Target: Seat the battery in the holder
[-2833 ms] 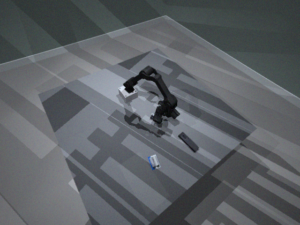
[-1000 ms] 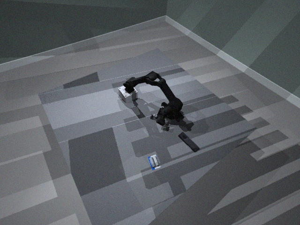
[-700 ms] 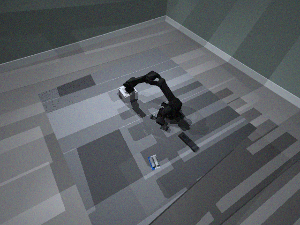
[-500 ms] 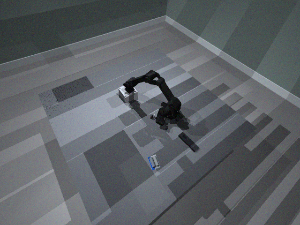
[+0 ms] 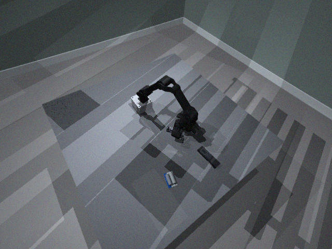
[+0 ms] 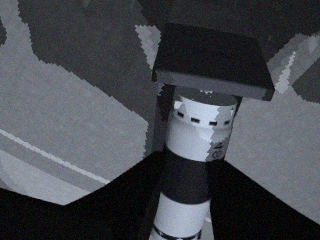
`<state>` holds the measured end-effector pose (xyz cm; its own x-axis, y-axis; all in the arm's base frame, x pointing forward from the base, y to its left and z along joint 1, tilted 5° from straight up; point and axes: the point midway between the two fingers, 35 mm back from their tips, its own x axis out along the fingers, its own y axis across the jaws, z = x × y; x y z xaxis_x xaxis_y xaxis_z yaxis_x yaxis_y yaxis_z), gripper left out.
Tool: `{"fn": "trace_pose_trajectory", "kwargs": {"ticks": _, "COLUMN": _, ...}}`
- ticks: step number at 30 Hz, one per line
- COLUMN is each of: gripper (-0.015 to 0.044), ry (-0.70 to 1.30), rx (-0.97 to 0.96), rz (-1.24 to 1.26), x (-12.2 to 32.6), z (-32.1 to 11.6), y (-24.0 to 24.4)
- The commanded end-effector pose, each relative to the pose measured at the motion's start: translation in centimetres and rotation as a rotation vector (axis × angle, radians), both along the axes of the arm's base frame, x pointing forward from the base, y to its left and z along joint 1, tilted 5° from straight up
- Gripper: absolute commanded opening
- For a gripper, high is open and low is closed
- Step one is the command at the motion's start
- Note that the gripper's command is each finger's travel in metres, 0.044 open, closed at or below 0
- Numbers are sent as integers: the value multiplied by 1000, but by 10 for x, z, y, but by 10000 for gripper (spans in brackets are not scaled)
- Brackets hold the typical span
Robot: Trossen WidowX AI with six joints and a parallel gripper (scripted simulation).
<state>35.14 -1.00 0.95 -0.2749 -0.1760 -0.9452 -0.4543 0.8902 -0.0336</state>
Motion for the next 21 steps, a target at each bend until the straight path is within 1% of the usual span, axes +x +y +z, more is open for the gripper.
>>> {"fn": "trace_pose_trajectory", "kwargs": {"ticks": 1, "gripper": 68, "ry": -45, "rx": 27, "rz": 0, "x": 5, "z": -1, "y": 2}}
{"fn": "trace_pose_trajectory", "kwargs": {"ticks": 21, "gripper": 68, "ry": -128, "rx": 76, "rz": 5, "x": 2, "z": -4, "y": 0}}
